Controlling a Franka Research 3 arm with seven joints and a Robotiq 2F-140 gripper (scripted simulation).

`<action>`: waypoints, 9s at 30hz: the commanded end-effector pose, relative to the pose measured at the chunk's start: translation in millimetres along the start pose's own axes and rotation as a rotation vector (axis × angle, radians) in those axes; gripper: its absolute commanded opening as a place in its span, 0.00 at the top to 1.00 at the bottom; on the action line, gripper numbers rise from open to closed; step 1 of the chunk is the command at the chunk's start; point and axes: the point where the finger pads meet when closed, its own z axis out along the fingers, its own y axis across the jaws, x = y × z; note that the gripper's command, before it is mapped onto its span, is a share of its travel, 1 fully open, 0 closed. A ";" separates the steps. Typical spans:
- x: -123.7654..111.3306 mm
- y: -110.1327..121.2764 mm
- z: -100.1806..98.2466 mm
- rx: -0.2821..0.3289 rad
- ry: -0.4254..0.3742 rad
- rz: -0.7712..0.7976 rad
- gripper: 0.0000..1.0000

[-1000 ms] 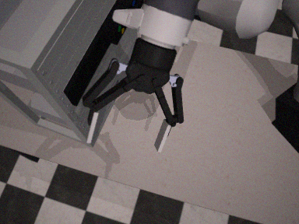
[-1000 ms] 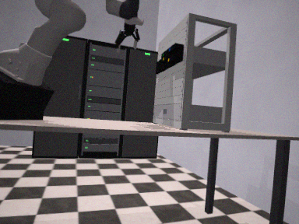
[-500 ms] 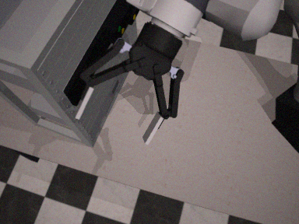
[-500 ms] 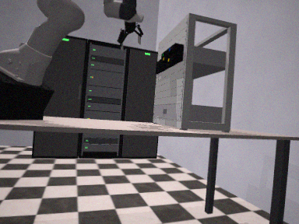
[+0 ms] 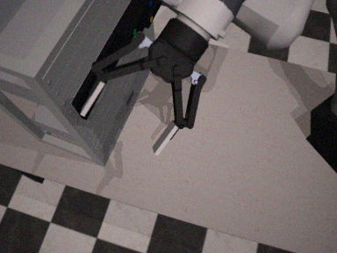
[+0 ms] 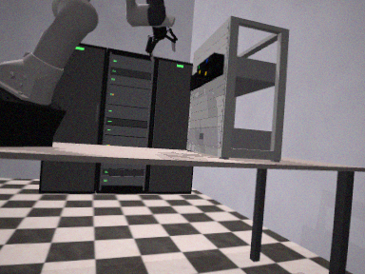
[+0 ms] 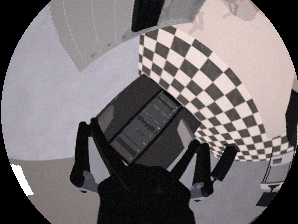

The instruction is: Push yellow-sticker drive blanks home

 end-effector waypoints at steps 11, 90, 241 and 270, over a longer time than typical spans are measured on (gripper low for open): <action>10.7 -7.7 -7.4 0.154 0.055 0.113 0.00; 342.9 80.8 -216.0 0.929 0.834 -0.419 0.00; 314.1 46.7 -139.0 0.933 0.844 -0.437 0.00; 314.1 46.7 -139.0 0.933 0.844 -0.437 0.00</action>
